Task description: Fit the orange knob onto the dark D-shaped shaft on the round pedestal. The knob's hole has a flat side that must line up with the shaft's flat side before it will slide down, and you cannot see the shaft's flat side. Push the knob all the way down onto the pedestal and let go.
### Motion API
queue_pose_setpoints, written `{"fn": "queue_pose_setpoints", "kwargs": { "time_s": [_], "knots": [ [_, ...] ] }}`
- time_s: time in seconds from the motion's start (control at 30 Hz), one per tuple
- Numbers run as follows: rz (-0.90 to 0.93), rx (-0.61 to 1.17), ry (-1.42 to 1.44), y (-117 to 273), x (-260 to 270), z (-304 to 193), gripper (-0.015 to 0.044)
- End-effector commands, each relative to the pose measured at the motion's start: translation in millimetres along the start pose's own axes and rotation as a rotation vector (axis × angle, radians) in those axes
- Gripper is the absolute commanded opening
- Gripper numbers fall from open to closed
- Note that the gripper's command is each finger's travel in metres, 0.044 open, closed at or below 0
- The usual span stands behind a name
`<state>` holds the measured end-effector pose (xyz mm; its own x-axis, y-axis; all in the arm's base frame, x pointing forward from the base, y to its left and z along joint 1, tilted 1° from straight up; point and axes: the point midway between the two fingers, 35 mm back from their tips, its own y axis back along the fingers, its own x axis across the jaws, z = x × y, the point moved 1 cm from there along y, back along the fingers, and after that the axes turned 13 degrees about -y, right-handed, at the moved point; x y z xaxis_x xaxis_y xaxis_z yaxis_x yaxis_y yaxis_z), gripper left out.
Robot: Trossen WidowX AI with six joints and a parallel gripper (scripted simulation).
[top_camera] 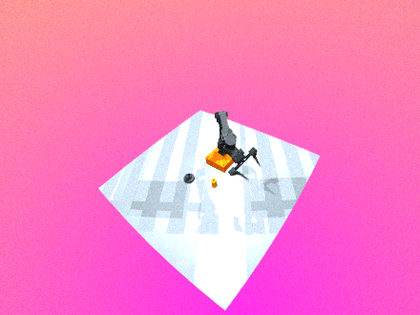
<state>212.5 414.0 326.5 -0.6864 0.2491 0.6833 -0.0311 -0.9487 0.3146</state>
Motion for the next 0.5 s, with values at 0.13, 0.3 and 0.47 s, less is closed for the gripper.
{"fn": "queue_pose_setpoints", "kwargs": {
  "time_s": [0.13, 0.3, 0.47],
  "knots": [
    [-0.466, 0.116, -0.24, 45.4, -121.6, -50.7, 0.044],
    [-0.726, 0.221, -0.376, 88.6, -176.1, -93.4, 0.044],
    [-0.987, 0.364, -0.517, 145.7, -214.5, -142.1, 0.044]
  ]
}}
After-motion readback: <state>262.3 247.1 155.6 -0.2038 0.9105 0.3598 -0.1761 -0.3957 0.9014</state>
